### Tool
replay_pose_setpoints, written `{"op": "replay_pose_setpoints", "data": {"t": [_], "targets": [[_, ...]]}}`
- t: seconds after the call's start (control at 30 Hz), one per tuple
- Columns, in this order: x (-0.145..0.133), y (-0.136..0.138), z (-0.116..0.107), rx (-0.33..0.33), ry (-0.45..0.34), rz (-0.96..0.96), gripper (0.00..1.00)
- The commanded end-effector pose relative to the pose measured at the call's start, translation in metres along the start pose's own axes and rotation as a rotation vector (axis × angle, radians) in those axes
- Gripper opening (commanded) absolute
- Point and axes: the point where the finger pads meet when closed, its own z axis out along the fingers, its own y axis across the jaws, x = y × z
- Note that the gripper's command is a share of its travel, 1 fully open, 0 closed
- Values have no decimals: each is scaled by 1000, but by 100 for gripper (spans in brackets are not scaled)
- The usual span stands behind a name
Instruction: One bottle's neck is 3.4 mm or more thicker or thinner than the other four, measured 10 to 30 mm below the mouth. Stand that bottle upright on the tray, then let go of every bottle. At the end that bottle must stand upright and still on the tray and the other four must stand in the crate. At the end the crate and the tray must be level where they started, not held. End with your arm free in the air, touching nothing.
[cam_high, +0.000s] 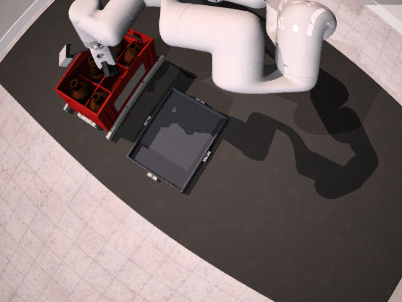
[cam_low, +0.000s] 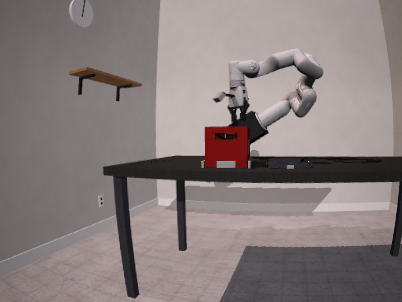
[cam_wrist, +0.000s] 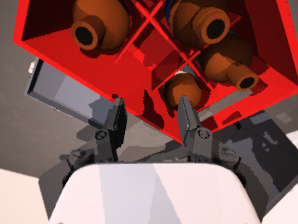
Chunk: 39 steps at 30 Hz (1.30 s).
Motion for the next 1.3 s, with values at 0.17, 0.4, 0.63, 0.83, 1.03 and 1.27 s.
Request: {"op": "replay_pose_setpoints", "data": {"t": [0.17, 0.4, 0.63, 0.83, 1.03, 1.27], "targets": [[1, -1, 10, 0, 3, -1, 65], [1, -1, 16, 0, 3, -1, 65], [1, -1, 19, 0, 3, -1, 65], [1, -1, 20, 0, 3, -1, 65], [1, -1, 20, 0, 3, -1, 65], [1, -1, 20, 0, 3, -1, 65]]}}
